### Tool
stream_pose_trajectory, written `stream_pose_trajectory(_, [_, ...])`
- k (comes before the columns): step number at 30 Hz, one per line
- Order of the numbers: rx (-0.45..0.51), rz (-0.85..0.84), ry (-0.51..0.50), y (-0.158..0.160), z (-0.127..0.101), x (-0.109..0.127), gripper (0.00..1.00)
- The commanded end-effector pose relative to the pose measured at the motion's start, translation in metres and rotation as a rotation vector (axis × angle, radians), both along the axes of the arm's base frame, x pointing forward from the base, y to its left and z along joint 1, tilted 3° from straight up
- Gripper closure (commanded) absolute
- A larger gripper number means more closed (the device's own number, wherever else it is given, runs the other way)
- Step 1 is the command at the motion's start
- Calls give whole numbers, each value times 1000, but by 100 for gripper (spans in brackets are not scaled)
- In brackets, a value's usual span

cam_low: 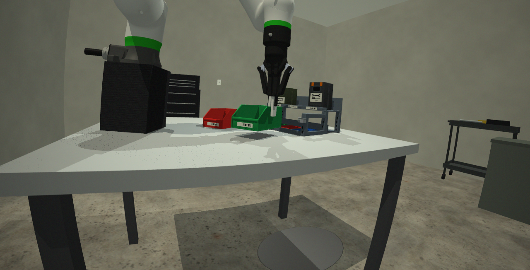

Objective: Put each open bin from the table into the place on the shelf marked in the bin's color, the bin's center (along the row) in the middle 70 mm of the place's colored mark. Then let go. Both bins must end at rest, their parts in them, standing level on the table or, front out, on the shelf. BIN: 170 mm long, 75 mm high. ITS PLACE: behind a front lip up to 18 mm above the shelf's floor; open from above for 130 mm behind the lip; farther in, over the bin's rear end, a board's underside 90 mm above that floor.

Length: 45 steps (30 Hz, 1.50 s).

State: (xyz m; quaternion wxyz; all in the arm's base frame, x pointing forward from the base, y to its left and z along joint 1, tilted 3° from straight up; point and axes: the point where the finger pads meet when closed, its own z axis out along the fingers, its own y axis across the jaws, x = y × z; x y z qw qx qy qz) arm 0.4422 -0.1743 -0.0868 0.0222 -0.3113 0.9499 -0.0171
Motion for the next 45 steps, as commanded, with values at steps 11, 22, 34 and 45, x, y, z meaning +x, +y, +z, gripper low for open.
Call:
stream_pose_trajectory(11, [0, 0, 0, 0, 1, 0, 100])
stream_pose_trajectory(22, [0, 0, 0, 0, 1, 0, 100])
stream_pose_trajectory(34, [0, -12, -1, 0, 1, 1, 100])
stream_pose_trajectory(45, [3, -61, -2, -2, 2, 4, 100])
